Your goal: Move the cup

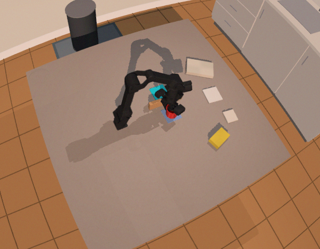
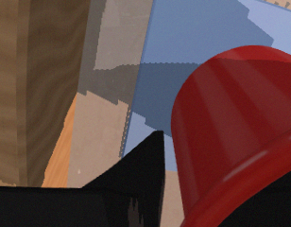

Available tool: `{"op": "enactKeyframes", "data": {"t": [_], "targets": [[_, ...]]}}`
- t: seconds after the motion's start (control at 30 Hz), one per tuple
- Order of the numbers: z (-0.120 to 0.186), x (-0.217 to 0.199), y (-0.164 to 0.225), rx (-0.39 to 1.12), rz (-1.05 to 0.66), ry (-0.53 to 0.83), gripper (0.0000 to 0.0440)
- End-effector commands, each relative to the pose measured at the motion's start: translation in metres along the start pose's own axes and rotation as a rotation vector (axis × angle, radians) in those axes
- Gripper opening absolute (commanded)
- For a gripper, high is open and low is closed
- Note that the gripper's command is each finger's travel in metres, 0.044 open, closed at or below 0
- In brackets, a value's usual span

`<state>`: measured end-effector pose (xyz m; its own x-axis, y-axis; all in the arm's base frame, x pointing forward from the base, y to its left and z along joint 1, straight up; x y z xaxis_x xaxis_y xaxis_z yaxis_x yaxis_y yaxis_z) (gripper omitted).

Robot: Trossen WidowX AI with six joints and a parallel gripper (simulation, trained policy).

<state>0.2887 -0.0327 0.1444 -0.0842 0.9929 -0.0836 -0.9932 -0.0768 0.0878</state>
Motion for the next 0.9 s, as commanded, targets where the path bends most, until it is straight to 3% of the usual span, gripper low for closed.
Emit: {"op": "enactKeyframes", "data": {"t": [0.0, 0.87], "targets": [[-0.007, -0.001, 0.001, 0.008, 0.05, -0.007, 0.0], [0.048, 0.013, -0.012, -0.083, 0.219, -0.011, 0.0]]}}
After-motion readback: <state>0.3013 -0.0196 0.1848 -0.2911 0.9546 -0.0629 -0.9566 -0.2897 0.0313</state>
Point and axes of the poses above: the point midway between the two fingers, 35 mm back from their tips, its own z axis back along the fingers, its own x axis across the jaws, y = z × x, the point moved 9 cm from there along z, back along the fingers, and after that the axes turned 11 degrees about -z, right-handed, at the moved point
